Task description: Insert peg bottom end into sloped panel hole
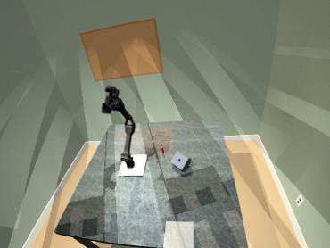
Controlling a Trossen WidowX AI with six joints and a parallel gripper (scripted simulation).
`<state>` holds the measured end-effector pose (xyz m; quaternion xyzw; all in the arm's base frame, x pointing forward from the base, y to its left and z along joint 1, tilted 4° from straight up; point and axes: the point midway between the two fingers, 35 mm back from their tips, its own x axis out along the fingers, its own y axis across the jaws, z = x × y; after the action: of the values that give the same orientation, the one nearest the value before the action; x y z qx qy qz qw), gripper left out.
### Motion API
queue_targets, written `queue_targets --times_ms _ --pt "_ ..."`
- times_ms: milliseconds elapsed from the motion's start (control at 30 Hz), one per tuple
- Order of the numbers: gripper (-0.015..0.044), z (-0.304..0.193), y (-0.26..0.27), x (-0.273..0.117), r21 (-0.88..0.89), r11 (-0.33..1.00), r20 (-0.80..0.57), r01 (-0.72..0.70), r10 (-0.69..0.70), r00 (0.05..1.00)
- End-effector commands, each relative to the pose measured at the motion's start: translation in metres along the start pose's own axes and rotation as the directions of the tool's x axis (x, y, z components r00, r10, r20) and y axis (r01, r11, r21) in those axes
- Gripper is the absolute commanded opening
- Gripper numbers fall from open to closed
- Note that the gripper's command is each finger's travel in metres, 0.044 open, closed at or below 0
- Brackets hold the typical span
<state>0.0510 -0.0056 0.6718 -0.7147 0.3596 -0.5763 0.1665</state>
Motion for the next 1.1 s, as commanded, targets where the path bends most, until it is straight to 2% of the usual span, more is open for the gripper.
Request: queue_targets --times_ms 0,500,1067 --pt "0.044 -0.003 0.019 0.01 0.089 0.995 0.027 -0.046 0.044 0.999" --pt "0.044 0.006 0.081 0.038 0.405 0.885 0.18 -0.23 0.169 0.969" --pt "0.044 0.045 0.143 0.061 0.64 0.615 0.375 -0.461 0.273 0.886"
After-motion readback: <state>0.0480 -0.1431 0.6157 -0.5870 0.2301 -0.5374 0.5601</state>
